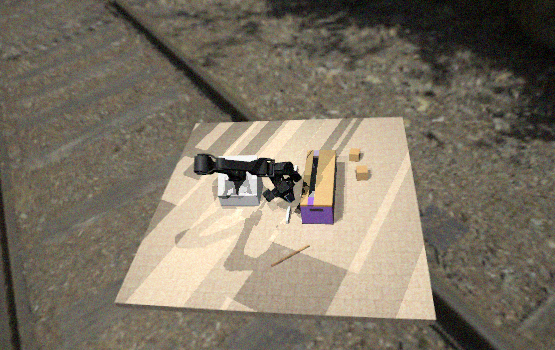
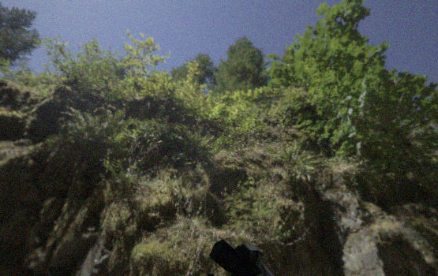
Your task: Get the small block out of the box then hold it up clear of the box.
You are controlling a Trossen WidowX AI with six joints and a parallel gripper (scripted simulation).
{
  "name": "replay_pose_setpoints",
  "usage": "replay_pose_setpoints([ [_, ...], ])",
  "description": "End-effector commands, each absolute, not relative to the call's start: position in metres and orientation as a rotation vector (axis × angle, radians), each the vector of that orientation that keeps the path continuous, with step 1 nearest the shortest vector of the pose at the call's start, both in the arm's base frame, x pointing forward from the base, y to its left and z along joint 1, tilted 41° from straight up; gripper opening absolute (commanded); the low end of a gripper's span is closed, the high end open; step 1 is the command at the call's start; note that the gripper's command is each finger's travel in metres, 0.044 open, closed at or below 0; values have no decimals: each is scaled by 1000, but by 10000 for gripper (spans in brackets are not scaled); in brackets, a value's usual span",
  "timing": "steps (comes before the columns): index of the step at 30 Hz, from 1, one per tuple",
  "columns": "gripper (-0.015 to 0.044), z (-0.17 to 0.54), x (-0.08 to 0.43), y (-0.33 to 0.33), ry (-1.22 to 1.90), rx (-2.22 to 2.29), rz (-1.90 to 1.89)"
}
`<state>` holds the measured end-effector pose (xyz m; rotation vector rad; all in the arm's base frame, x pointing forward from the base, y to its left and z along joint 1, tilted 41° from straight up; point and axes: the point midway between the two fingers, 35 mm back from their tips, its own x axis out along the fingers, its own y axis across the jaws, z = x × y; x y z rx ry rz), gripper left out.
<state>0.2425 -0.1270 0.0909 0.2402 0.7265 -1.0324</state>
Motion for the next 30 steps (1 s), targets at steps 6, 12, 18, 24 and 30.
replay_pose_setpoints([
  [6, 0, 96, 240, -121, 890, -88, -891],
  [12, 0, 98, 238, -117, 989, -297, -792],
  [18, 0, 100, 237, -114, 1080, -505, -684],
  [24, 0, 103, 235, -110, 1164, -713, -568],
  [30, 0, 105, 233, -107, 1240, -920, -445],
])
